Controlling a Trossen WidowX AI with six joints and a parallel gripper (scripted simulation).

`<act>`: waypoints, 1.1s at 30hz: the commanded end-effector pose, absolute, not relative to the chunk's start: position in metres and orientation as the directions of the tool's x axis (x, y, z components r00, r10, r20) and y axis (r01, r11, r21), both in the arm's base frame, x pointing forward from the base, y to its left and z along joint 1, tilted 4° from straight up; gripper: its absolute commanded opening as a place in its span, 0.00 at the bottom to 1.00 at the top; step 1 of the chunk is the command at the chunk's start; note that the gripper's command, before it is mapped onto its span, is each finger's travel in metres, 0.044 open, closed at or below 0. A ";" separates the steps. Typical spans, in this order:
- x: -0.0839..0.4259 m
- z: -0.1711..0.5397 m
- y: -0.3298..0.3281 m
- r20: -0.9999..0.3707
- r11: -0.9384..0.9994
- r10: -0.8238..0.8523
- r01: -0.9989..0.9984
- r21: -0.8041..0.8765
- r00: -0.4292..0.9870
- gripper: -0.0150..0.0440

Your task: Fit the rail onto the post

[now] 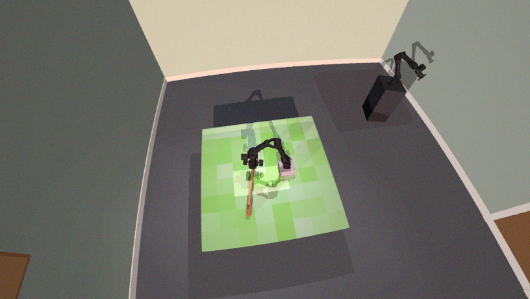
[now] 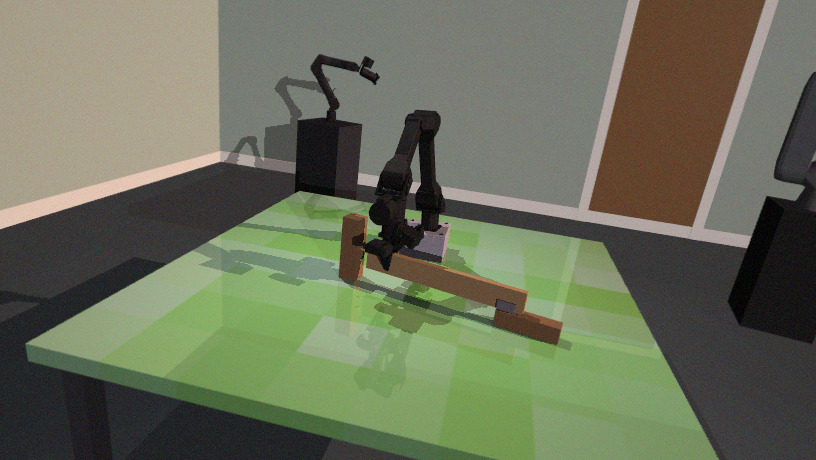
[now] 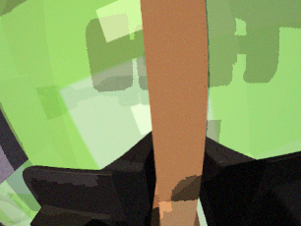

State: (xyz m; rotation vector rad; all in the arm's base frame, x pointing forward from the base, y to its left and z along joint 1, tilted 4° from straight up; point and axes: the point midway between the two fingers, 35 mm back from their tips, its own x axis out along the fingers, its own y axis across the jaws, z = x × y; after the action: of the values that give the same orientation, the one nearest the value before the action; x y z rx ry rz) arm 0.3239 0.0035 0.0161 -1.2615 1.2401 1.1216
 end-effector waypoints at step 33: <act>0.324 0.019 -0.009 -0.996 0.026 -0.075 -0.999 -0.047 0.045 0.25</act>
State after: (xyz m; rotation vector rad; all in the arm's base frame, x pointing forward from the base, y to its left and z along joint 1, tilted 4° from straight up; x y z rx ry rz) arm 0.3233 -0.0068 0.0178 -1.2609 1.2419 1.1217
